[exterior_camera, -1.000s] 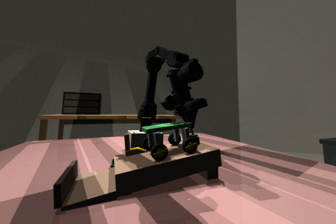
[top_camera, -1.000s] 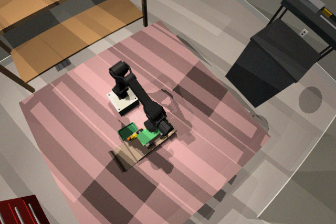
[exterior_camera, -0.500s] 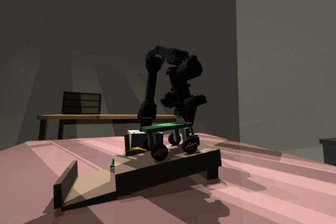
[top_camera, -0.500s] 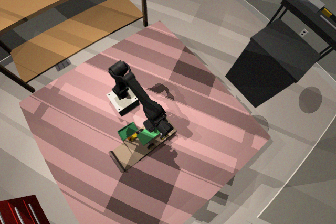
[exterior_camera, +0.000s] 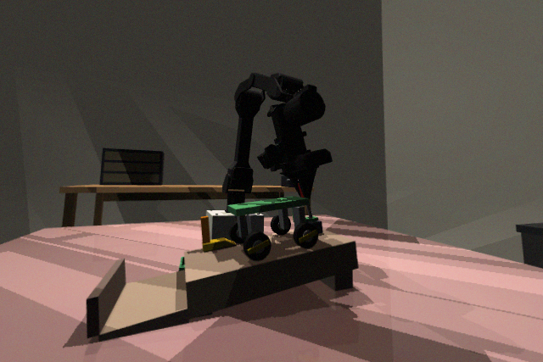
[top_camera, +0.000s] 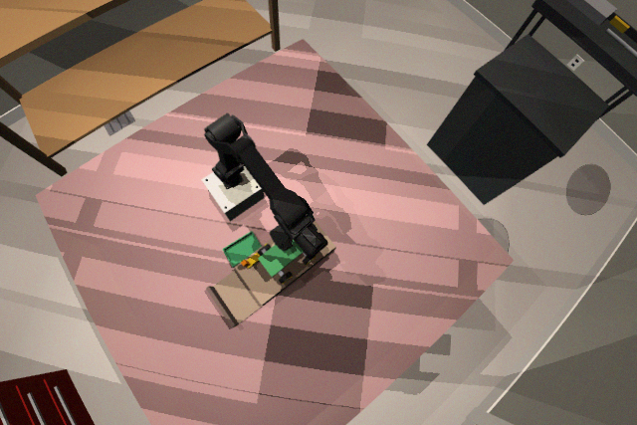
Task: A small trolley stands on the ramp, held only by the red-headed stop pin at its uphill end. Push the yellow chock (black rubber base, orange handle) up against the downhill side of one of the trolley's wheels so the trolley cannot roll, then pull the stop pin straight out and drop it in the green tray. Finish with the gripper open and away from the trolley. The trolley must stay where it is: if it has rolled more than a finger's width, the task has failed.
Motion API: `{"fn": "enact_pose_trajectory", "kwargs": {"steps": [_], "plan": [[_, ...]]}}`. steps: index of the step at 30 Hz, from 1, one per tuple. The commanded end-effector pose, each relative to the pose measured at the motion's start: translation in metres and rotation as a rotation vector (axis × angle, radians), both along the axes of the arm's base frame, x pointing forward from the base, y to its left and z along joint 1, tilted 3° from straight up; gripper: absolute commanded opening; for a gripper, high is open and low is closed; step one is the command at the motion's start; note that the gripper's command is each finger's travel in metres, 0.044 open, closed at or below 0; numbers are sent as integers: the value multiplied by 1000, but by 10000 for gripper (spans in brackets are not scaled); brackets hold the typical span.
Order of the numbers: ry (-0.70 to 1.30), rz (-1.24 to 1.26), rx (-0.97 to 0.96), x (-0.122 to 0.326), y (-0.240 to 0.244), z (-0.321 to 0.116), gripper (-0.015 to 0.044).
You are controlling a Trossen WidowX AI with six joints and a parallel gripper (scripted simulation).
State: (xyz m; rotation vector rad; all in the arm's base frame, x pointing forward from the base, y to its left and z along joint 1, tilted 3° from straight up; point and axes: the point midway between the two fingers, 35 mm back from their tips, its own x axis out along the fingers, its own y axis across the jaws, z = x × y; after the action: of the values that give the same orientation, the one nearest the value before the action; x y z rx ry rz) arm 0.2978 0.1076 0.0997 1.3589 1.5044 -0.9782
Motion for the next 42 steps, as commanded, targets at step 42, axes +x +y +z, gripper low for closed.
{"fn": "enact_pose_trajectory", "kwargs": {"steps": [42], "plan": [[-6,5,13,0,27,18,0]]}}
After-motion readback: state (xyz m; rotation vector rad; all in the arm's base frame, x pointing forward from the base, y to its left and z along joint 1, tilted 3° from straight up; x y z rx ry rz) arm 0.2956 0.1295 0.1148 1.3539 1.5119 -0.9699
